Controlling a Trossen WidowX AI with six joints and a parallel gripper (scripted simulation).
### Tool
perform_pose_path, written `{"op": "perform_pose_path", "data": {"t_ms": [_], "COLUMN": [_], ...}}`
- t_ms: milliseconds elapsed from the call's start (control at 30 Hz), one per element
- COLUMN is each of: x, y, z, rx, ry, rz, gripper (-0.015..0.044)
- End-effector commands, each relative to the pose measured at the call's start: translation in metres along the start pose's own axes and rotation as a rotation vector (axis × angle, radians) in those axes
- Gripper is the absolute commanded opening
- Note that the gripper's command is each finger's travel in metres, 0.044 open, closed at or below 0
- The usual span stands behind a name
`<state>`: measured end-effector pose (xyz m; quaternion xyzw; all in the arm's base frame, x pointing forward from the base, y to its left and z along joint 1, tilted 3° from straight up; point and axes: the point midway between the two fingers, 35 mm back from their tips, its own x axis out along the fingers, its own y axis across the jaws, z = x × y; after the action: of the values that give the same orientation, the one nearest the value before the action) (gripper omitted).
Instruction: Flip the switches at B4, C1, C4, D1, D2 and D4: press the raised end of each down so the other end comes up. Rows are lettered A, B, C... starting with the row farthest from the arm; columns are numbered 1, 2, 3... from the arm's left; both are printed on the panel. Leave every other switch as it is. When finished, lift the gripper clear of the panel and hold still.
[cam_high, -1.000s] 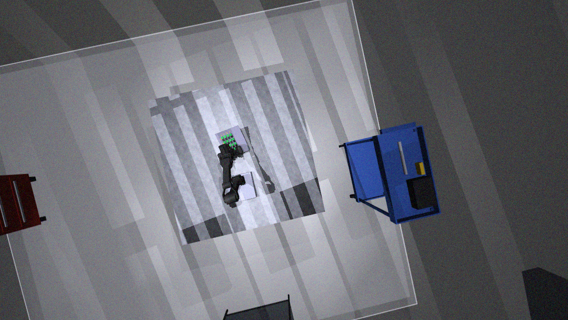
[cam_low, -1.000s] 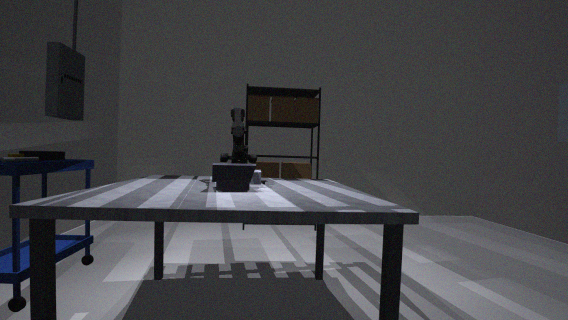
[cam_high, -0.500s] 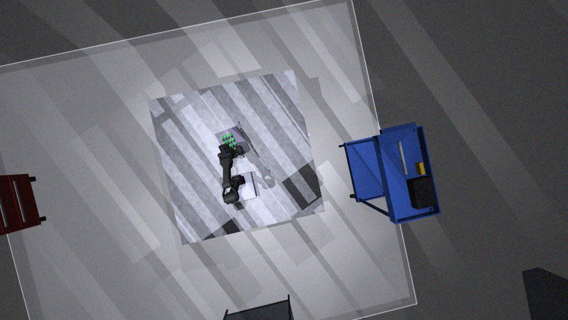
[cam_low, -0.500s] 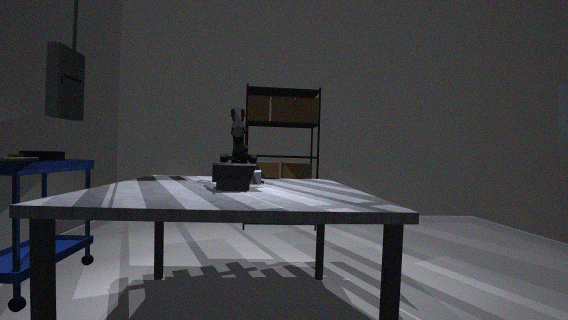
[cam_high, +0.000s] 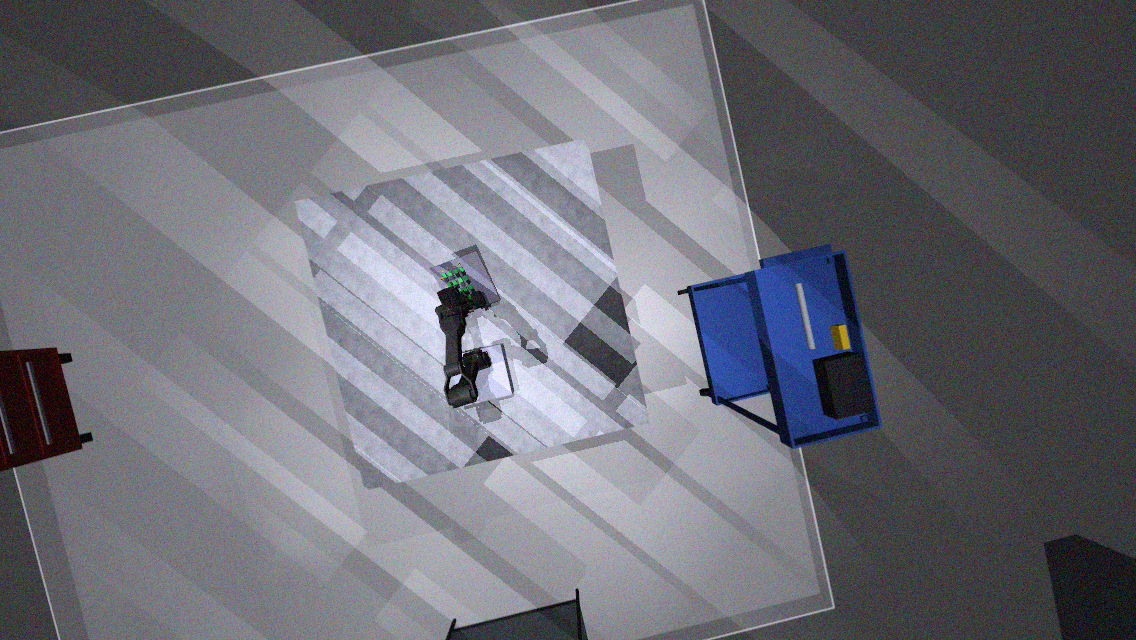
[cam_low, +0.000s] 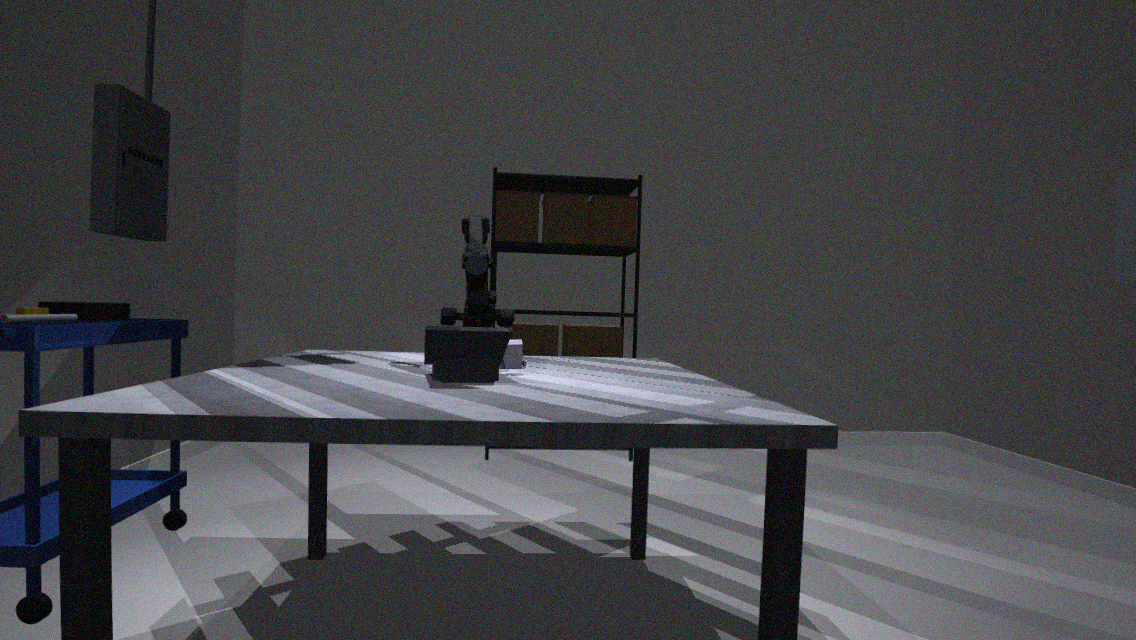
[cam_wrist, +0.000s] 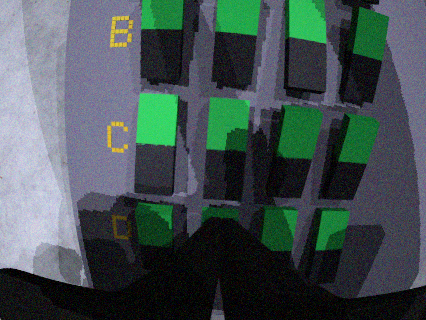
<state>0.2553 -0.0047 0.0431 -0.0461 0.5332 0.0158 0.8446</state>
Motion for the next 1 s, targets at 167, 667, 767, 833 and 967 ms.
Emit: {"op": "perform_pose_path", "data": {"t_ms": [167, 667, 767, 833, 967], "x": [0.002, 0.004, 0.005, -0.003, -0.046], "y": [0.000, 0.000, 0.000, 0.000, 0.000], "z": [-0.002, -0.002, -0.002, 0.001, -0.001], "rx": [-0.006, -0.006, -0.006, -0.001, -0.004], "ry": [0.004, 0.004, 0.004, -0.002, -0.015], "rz": [0.002, 0.002, 0.002, 0.000, 0.002], "gripper": [0.0000, 0.0000, 0.0000, 0.0000, 0.0000]}}
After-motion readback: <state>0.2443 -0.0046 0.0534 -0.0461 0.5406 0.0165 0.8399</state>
